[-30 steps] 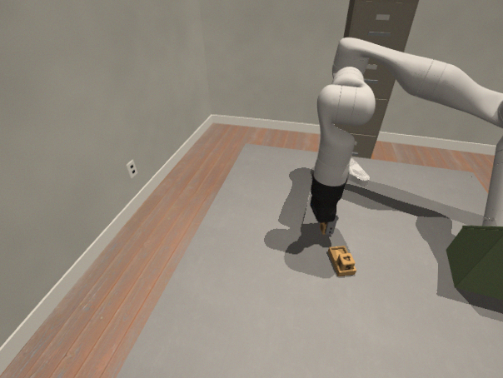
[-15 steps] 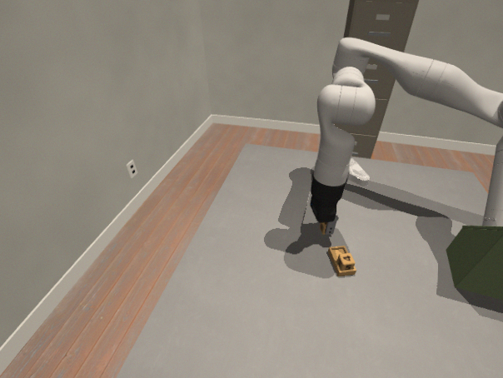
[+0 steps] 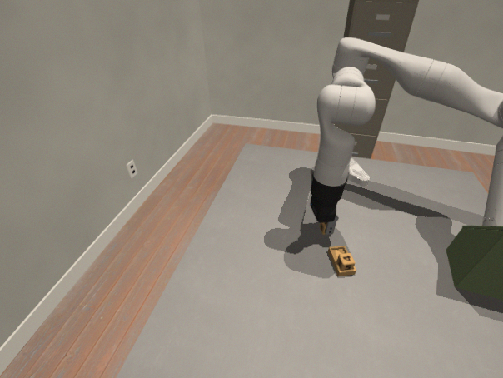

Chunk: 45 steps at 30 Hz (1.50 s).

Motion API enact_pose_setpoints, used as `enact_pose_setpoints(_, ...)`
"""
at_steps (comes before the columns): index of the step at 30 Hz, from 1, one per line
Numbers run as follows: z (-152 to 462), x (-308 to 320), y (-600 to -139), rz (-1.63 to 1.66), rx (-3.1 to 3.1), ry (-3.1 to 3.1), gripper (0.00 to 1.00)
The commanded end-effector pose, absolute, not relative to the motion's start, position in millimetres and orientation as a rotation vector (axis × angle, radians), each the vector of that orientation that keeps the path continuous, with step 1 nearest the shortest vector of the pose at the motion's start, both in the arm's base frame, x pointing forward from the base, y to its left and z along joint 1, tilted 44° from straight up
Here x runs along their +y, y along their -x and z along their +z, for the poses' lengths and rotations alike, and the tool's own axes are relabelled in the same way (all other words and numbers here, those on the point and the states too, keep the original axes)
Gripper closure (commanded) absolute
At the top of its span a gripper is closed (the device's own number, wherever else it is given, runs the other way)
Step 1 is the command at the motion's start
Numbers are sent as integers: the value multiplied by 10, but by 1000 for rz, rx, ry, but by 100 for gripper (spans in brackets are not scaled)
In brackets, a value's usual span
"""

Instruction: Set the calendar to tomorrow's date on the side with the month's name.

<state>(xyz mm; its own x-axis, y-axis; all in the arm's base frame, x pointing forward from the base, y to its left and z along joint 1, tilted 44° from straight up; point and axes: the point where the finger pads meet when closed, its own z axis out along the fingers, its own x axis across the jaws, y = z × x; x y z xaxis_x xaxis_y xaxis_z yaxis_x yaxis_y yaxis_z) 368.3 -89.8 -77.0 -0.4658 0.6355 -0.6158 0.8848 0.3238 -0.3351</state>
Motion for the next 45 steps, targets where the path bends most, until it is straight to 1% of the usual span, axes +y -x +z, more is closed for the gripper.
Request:
enact_pose_setpoints(1,-766,-891,-3688,-918,2223,-1349,43)
enact_pose_setpoints(31,-766,-891,-3688,-918,2223,-1349,43)
enact_pose_setpoints(32,-766,-891,-3688,-918,2223,-1349,37)
enact_pose_setpoints(34,-766,-891,-3688,-918,2223,-1349,37)
enact_pose_setpoints(35,-766,-891,-3688,-918,2223,-1349,31)
enact_pose_setpoints(37,-766,-891,-3688,-918,2223,-1349,31)
enact_pose_setpoints(38,-766,-891,-3688,-918,2223,-1349,25)
enact_pose_setpoints(40,-766,-891,-3688,-918,2223,-1349,25)
enact_pose_setpoints(41,-766,-891,-3688,-918,2223,-1349,19)
enact_pose_setpoints(43,-766,-891,-3688,-918,2223,-1349,19)
enact_pose_setpoints(44,-766,-891,-3688,-918,2223,-1349,13)
enact_pose_setpoints(45,-766,-891,-3688,-918,2223,-1349,13)
